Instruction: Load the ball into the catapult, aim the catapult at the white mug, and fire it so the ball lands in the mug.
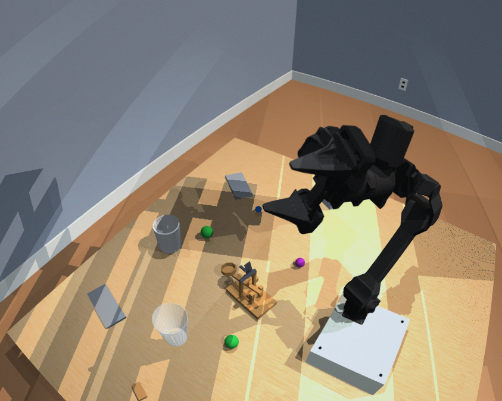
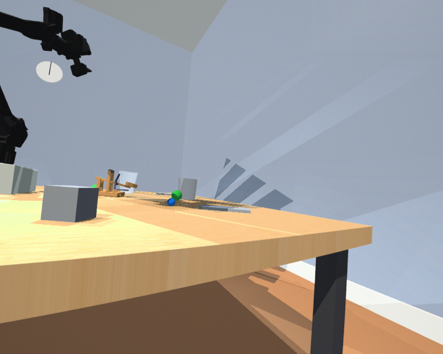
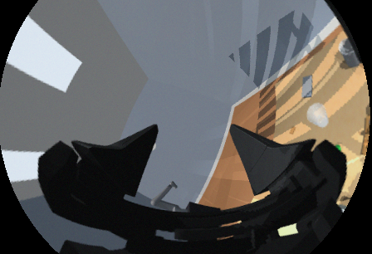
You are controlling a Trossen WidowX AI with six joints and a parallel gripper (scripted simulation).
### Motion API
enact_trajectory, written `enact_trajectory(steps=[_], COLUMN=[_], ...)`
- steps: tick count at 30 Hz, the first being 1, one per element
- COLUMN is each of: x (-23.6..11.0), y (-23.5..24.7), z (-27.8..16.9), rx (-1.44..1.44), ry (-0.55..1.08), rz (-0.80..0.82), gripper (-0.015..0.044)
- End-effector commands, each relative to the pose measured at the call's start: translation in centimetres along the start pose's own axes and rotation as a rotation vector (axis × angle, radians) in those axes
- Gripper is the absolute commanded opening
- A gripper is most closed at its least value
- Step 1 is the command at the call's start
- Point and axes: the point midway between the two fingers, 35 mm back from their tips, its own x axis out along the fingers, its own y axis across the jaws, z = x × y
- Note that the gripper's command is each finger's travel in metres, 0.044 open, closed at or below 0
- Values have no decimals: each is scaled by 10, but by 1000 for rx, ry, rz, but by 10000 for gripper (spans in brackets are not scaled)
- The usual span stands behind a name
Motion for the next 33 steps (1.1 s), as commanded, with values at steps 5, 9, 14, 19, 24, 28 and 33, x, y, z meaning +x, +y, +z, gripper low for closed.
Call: enact_trajectory(steps=[5,9,14,19,24,28,33], x=[32,41,48,47,39,28,6], y=[-73,-111,-159,-208,-255,-292,-338], z=[-4,-2,4,12,21,29,39], rx=[-146,-207,-271,-320,-352,-366,-363], ry=[10,20,40,68,106,143,201], rz=[-234,-355,-510,-666,-820,-947,-1109], gripper=[440,440,440,440,440,440,440])
